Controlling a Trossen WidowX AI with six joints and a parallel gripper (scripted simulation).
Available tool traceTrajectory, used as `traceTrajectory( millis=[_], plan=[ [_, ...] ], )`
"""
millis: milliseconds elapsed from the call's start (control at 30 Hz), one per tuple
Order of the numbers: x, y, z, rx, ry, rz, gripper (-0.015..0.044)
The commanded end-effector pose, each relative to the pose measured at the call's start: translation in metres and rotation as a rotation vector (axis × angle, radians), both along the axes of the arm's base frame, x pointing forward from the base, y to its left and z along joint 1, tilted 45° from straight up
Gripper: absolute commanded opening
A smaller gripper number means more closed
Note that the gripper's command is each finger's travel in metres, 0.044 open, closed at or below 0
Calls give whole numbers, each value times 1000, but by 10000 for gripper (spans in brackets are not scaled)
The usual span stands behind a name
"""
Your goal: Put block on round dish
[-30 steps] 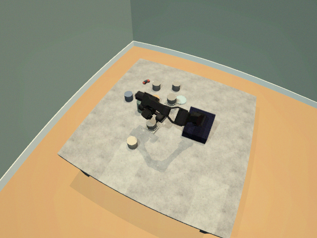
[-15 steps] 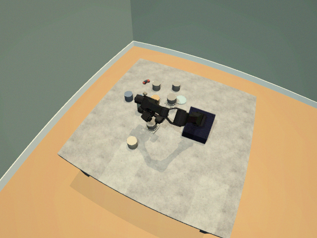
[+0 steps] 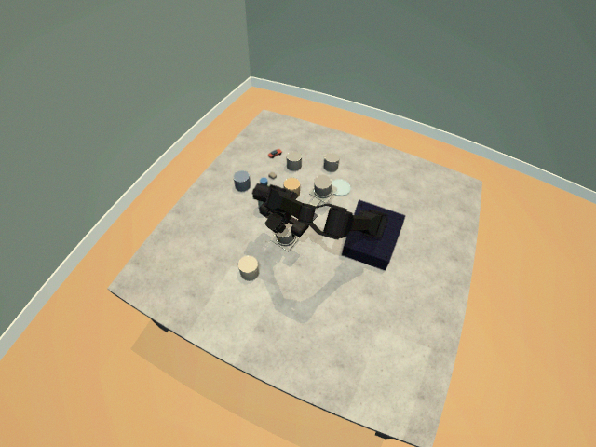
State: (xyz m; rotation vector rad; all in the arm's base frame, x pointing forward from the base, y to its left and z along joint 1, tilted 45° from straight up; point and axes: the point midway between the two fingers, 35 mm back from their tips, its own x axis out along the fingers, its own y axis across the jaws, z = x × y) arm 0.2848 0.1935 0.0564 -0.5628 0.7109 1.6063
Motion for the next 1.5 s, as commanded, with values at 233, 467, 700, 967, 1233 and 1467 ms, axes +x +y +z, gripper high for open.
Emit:
traceTrajectory(
  millis=[233, 467, 700, 967, 1233, 1467],
  plan=[
    [-4, 10, -13, -3, 8, -5, 440],
    [-7, 17, -20, -2, 9, -5, 440],
    [-7, 17, -20, -2, 9, -5, 341],
    [-7, 17, -20, -2, 9, -5, 229],
    [-3, 11, -15, -5, 8, -5, 19],
    [0, 5, -9, -7, 7, -5, 0]
  ],
)
